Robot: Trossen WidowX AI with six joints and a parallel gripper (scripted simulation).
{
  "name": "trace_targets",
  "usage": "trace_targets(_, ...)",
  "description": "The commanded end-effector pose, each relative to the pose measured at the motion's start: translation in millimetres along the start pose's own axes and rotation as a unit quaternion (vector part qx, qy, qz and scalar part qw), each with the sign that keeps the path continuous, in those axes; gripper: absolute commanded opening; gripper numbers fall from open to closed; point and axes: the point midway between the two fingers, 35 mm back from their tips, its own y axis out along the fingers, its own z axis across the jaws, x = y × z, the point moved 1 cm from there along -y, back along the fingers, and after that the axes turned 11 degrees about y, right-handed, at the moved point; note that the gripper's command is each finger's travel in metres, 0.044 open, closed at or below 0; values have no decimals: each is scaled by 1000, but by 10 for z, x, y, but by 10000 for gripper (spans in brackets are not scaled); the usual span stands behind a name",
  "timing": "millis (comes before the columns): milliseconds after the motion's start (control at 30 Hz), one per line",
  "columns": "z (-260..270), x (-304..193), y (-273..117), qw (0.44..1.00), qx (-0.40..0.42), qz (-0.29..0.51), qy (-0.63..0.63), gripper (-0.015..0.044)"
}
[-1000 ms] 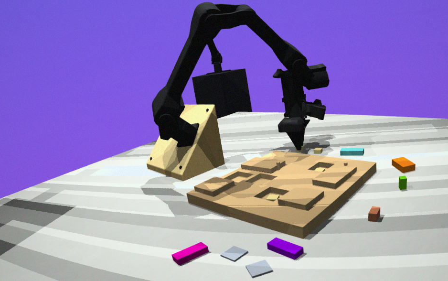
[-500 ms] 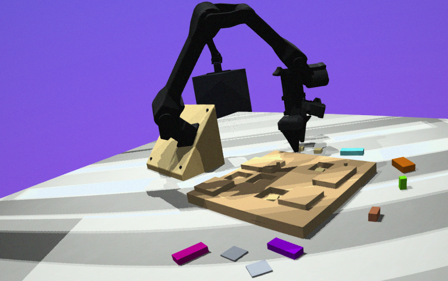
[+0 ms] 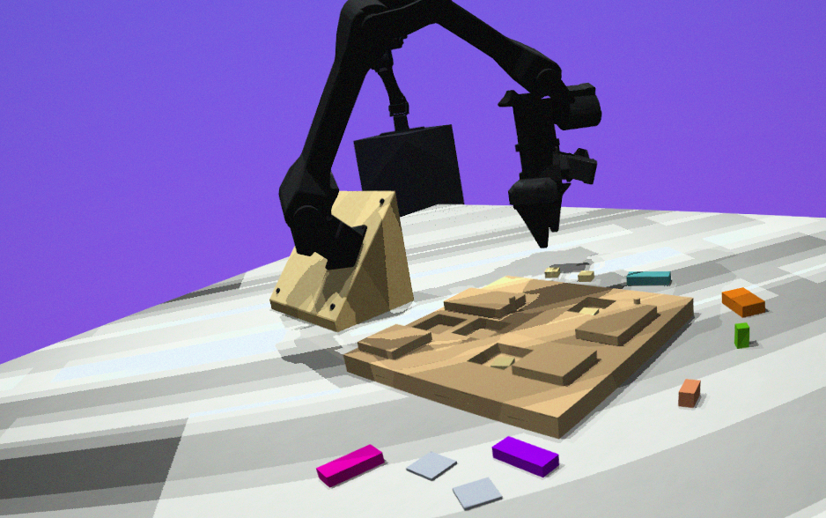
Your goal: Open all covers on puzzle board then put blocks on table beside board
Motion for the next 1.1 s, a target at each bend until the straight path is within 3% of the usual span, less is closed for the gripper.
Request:
trace_targets(0, 1, 1, -149, 1000, 4, -2, 3, 440)
trace_targets(167, -5, -12, -261, 1000, 3, -2, 3, 440)
trace_targets(467, -244, 271, -315, 986, 10, -3, 165, 204)
trace_targets(733, -580, 565, -335, 941, 17, 1, 337, 0)
trace_targets(1067, -1044, 866, -330, 848, 16, 3, 530, 0)
